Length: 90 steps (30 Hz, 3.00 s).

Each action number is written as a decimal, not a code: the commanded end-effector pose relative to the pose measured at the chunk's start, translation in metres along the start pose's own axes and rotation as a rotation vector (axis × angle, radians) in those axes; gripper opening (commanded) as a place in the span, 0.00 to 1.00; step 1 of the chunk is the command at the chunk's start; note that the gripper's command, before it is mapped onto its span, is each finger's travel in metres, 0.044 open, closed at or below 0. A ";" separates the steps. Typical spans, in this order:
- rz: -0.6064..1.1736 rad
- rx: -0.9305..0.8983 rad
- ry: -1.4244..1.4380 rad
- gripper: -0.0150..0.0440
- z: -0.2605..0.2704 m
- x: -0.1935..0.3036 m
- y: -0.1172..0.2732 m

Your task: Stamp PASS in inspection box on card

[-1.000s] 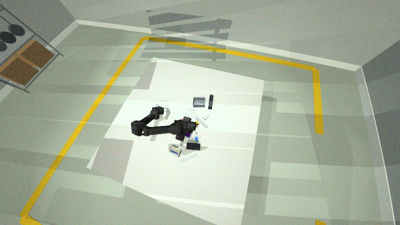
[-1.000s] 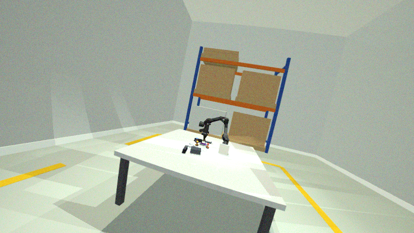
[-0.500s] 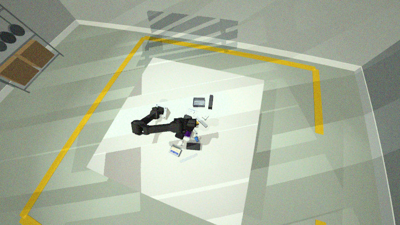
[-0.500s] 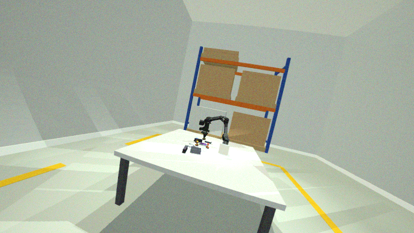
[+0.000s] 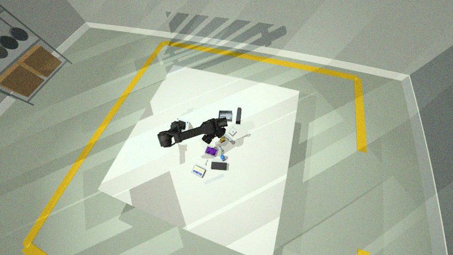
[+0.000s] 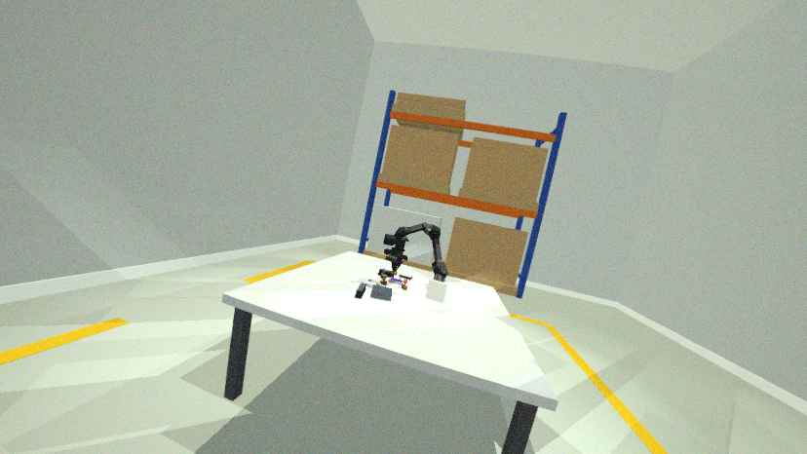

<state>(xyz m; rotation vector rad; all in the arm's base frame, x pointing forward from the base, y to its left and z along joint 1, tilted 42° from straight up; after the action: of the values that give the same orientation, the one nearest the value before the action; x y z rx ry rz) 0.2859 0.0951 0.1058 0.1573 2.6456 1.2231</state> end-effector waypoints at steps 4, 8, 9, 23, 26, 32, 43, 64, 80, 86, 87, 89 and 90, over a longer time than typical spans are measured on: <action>0.004 0.000 -0.124 0.25 0.043 0.021 -0.002; 0.003 0.006 -0.194 0.25 0.064 0.035 -0.004; 0.002 0.008 -0.211 0.25 0.070 0.039 -0.004; -0.002 0.018 -0.291 0.25 0.092 0.057 -0.010; -0.002 0.018 -0.291 0.25 0.092 0.057 -0.012; -0.003 0.018 -0.291 0.25 0.093 0.057 -0.016; -0.004 0.018 -0.291 0.25 0.093 0.057 -0.023; -0.006 0.018 -0.291 0.25 0.093 0.057 -0.037; -0.008 0.019 -0.290 0.25 0.093 0.057 -0.048; -0.009 0.019 -0.290 0.25 0.092 0.057 -0.052; -0.009 0.019 -0.290 0.25 0.092 0.057 -0.053; -0.009 0.019 -0.290 0.25 0.092 0.057 -0.054; -0.009 0.019 -0.290 0.25 0.092 0.057 -0.054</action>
<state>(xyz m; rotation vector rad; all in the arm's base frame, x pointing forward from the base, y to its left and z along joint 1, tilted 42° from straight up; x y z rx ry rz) 0.2539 0.1408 0.0000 0.3084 2.3944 1.0843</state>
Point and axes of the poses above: the point midway between the two fingers, 35 mm back from their tips, its own y axis back along the fingers, its own z axis across the jaws, x = y × z, the point moved 10 cm from there along y, back along the fingers, and after that the axes turned 1 degree about y, right-handed, at the moved point
